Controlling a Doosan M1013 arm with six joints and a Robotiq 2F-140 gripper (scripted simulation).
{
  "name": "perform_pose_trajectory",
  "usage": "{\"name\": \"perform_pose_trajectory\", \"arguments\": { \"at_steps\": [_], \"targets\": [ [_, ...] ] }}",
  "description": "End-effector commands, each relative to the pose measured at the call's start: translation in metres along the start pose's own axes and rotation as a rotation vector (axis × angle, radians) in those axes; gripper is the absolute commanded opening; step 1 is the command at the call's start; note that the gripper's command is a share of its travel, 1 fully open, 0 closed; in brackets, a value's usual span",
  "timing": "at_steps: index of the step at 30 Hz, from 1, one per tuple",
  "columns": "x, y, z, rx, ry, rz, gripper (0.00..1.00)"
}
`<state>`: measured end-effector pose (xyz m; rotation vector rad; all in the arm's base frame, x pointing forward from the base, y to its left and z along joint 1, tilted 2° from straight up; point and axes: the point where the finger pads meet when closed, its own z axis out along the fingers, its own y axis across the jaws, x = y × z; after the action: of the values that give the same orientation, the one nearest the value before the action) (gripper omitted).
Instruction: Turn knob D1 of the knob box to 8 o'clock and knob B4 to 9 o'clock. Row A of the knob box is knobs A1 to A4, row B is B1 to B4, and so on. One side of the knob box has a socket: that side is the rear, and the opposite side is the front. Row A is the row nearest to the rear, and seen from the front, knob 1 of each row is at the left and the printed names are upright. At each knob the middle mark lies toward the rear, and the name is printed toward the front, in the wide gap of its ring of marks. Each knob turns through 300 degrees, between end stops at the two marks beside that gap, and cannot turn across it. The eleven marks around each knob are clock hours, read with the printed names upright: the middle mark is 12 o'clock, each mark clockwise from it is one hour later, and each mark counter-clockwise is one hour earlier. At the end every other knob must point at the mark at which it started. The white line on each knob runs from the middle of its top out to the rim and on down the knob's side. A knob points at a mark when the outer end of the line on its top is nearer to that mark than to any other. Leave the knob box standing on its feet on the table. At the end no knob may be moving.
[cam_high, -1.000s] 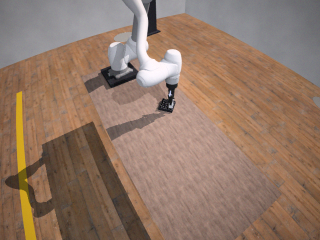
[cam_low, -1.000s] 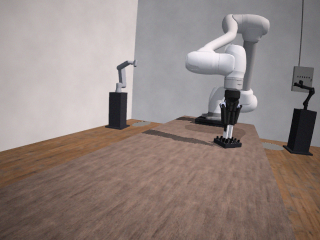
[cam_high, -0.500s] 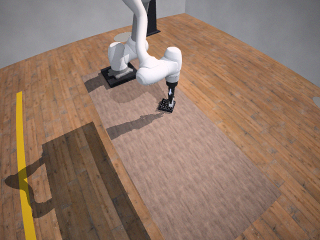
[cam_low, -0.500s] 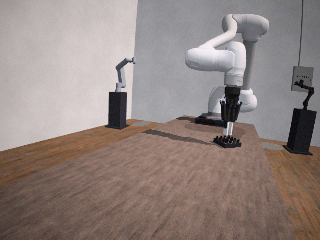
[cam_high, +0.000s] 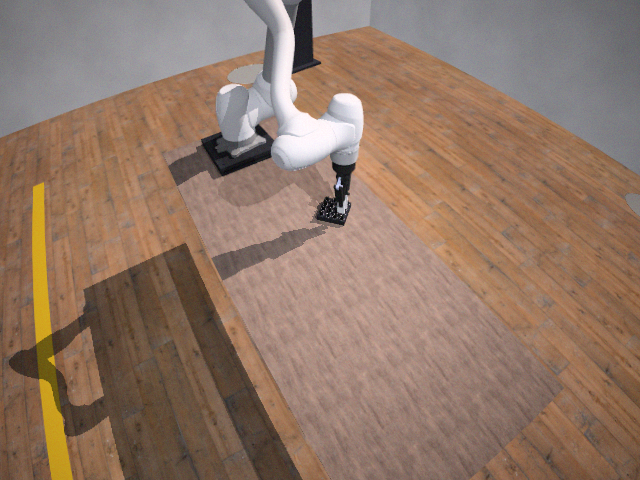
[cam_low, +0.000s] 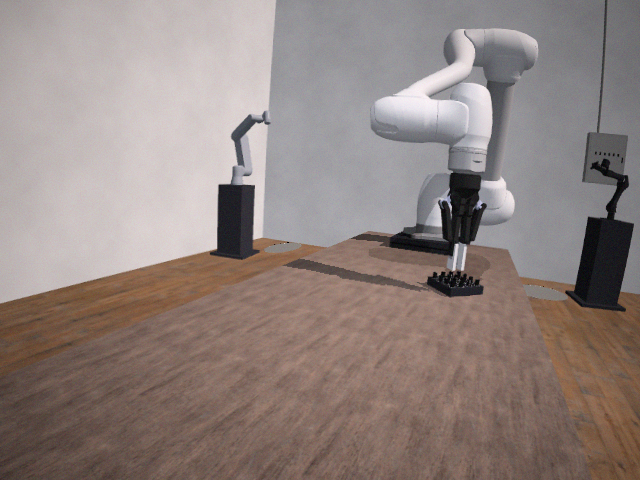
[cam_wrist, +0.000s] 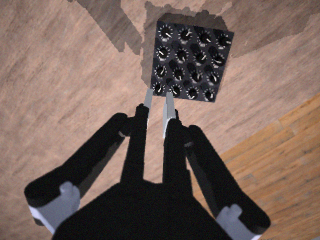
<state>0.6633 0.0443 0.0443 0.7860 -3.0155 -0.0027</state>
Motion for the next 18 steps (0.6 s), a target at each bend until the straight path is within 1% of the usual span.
{"name": "perform_pose_trajectory", "arguments": {
  "at_steps": [1, 2, 4, 5, 18],
  "targets": [
    [0.0000, 0.0000, -0.0019, 0.004, 0.002, 0.156, 0.12],
    [0.0000, 0.0000, -0.0023, 0.004, 0.002, 0.186, 0.12],
    [0.0000, 0.0000, -0.0023, 0.004, 0.002, 0.186, 0.12],
    [0.0000, 0.0000, -0.0033, 0.004, 0.002, 0.266, 0.12],
    [0.0000, -0.0001, -0.0077, 0.005, 0.001, 0.633, 0.12]
  ]
}}
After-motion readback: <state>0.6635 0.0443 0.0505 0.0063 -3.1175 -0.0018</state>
